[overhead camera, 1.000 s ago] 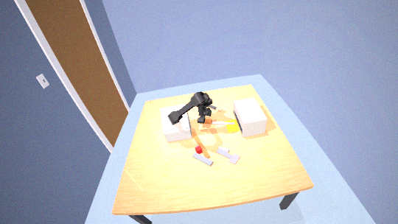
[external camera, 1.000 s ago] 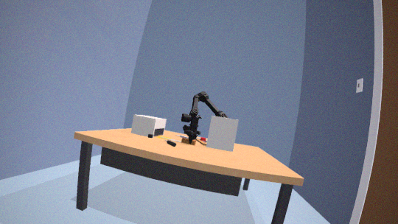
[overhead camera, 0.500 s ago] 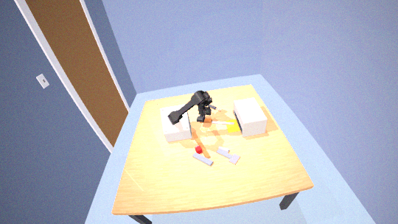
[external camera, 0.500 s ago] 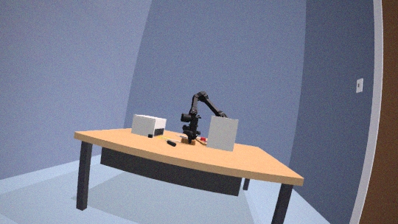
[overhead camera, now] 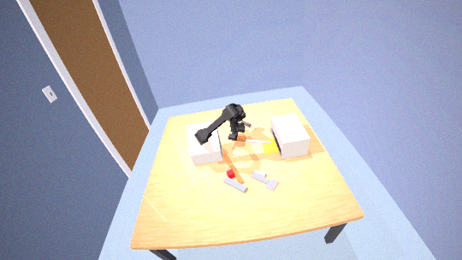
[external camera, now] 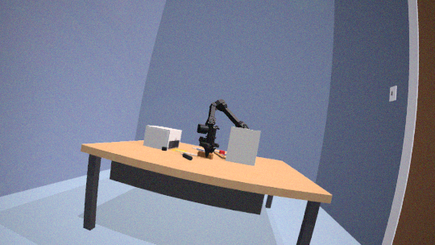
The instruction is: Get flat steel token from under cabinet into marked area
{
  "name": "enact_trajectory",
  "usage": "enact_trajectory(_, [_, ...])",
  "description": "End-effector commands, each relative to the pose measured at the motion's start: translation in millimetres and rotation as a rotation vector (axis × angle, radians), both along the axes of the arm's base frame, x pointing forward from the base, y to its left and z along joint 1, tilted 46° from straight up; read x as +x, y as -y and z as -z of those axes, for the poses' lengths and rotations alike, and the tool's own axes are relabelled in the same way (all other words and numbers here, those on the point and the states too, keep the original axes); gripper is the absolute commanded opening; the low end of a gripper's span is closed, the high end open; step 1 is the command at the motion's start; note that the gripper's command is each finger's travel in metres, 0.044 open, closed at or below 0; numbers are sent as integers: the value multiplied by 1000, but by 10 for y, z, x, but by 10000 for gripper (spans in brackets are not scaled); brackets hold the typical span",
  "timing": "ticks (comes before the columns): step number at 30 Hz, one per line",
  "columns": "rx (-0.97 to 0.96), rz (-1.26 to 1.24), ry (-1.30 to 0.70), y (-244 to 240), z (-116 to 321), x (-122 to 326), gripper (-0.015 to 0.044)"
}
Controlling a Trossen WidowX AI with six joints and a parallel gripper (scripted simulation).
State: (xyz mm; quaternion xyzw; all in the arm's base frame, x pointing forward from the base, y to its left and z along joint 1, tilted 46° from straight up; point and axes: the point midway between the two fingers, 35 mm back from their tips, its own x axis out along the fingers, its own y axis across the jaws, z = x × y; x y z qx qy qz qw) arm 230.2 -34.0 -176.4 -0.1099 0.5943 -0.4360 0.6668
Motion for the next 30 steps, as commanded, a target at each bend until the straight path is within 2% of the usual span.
enact_trajectory(1, [4, -3, 4, -55, 38, 30, 0])
enact_trajectory(30, [5, -1, 8, -259, 244, 98, 0])
